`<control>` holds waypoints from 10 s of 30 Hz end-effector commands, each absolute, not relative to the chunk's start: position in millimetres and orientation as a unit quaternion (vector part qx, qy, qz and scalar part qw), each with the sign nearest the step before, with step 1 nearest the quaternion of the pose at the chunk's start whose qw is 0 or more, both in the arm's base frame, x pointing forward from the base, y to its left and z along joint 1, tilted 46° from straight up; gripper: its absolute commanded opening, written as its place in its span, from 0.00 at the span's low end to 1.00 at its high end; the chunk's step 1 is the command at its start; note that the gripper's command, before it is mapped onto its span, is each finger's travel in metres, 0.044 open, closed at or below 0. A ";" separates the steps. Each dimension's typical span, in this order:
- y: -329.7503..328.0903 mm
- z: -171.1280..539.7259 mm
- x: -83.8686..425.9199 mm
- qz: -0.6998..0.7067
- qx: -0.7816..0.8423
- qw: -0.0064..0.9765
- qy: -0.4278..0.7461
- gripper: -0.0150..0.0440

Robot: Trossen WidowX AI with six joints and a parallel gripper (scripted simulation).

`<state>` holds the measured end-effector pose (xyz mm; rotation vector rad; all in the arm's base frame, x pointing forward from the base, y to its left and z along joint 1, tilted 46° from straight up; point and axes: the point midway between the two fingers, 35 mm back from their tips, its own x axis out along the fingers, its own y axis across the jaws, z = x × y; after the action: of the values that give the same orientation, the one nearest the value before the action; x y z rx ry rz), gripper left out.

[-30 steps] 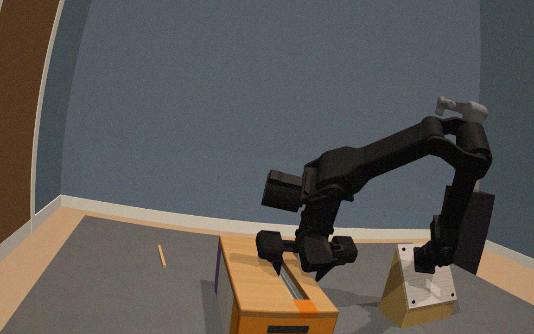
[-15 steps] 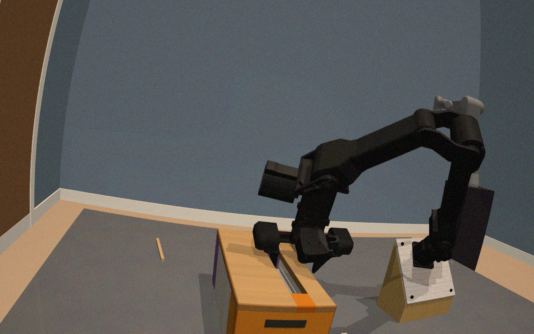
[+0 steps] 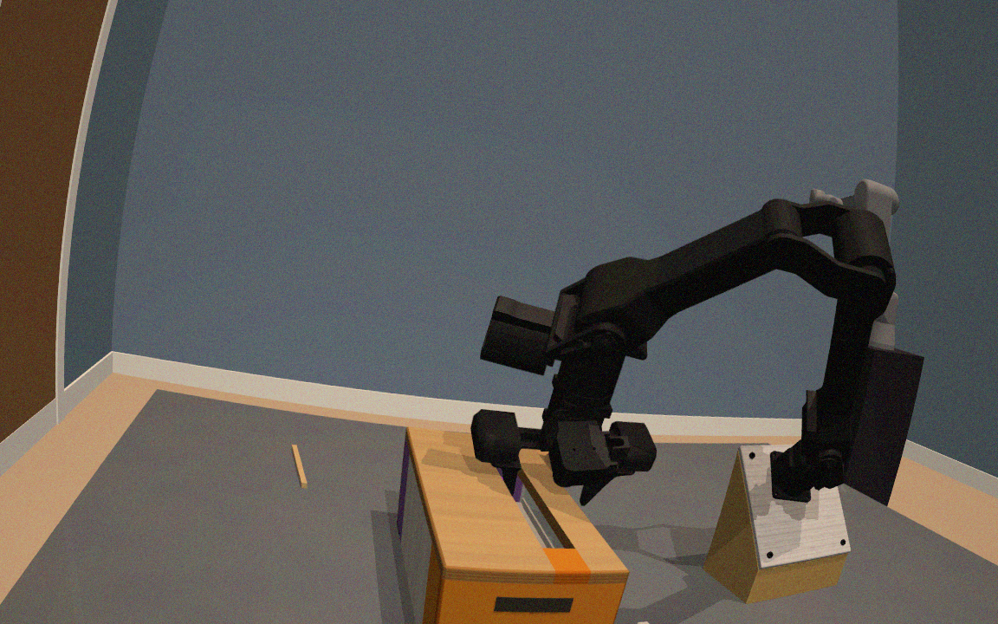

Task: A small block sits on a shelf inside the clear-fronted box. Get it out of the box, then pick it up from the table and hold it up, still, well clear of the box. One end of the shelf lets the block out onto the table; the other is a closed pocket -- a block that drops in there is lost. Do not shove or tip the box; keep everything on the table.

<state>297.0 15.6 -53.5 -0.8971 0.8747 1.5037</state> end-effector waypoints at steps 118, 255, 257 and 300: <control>-92.5 -54.9 273.4 -0.388 0.766 0.138 0.494 0.74; -75.6 -86.3 255.5 -0.565 0.736 -0.349 0.133 0.25; -82.5 -79.3 253.8 -0.568 0.732 -0.359 0.113 0.25; -109.3 -49.2 241.9 -0.576 0.712 -0.400 0.028 0.25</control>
<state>241.0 -107.4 -49.9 -1.7983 -0.0772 1.4562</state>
